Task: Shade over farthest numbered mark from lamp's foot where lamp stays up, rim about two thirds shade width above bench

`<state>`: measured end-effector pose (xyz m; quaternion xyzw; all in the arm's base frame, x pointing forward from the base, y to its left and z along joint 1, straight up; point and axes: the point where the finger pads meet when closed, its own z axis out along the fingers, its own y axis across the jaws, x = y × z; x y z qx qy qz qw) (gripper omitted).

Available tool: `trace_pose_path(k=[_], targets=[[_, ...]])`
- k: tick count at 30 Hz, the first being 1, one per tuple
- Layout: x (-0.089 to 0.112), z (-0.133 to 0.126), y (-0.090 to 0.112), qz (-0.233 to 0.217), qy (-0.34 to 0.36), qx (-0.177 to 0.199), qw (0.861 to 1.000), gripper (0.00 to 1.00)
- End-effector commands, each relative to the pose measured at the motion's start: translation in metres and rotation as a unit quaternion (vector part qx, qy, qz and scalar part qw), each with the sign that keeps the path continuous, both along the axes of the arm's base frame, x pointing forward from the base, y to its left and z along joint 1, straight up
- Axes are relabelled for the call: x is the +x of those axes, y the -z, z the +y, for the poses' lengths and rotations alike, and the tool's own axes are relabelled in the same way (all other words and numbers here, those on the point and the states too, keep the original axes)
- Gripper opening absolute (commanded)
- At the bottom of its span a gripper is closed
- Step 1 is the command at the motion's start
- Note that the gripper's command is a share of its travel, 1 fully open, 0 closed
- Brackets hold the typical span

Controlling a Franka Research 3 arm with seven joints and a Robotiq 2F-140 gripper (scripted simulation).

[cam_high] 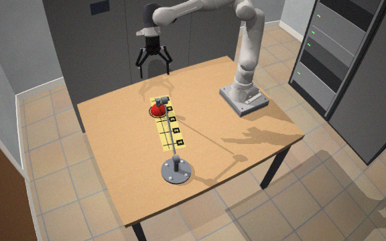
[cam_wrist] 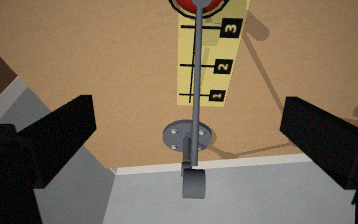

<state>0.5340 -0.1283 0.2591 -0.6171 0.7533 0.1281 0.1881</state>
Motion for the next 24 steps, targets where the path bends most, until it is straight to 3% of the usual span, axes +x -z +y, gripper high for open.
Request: trace_pose_path(k=[1,24], targets=[[-0.004,0.001,-0.015,0.007,0.003,0.002,1.000,1.00],[0.001,-0.001,-0.097,-0.007,-0.002,-0.003,1.000,1.00]])
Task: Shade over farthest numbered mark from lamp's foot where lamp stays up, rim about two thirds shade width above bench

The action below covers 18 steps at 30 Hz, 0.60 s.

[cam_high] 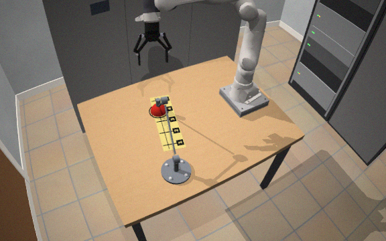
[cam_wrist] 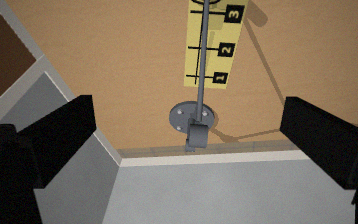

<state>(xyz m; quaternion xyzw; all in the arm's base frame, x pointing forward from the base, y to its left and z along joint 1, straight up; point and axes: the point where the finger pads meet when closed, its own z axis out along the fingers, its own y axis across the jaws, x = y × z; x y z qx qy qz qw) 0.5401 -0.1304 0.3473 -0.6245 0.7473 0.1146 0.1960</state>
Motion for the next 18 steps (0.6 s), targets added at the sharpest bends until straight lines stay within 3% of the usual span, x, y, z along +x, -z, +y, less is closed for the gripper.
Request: trace_pose_path(k=[1,18], targets=[[-0.005,0.001,-0.009,0.009,0.004,0.003,1.000,1.00],[0.007,0.059,-0.007,-0.002,0.000,-0.001,1.000,1.00]])
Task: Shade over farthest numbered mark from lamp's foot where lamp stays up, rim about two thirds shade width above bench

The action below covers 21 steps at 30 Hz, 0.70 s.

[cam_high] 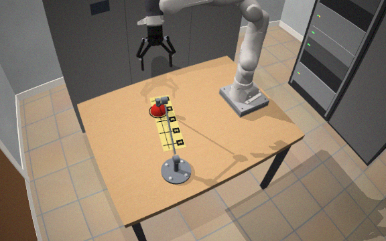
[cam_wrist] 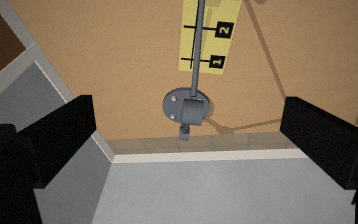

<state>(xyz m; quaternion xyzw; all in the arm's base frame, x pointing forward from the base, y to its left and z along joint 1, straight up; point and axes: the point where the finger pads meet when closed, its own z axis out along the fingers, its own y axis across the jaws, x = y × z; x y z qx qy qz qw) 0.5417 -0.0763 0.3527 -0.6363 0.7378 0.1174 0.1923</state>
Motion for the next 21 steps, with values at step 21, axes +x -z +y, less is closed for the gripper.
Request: trace_pose_path(k=[21], targets=[[0.006,0.073,-0.001,-0.001,-0.003,-0.001,1.000,1.00]])
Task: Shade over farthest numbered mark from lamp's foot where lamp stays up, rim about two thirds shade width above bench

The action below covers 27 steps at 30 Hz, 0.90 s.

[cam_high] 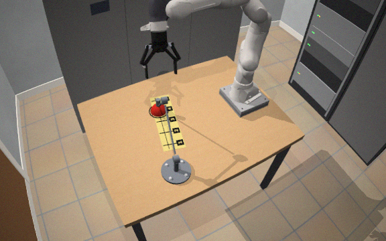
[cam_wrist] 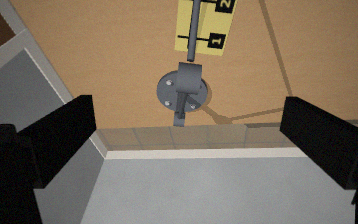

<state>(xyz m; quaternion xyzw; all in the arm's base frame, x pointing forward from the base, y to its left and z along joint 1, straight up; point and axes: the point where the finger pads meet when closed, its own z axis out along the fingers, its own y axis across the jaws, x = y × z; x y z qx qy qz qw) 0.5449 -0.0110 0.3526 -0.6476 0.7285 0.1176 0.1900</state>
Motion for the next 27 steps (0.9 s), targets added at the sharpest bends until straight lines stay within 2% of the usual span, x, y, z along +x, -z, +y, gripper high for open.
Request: trace_pose_path(k=[1,27], targets=[[0.003,0.012,-0.002,0.000,0.010,0.002,1.000,1.00],[0.002,0.102,-0.001,-0.001,-0.013,-0.002,1.000,1.00]])
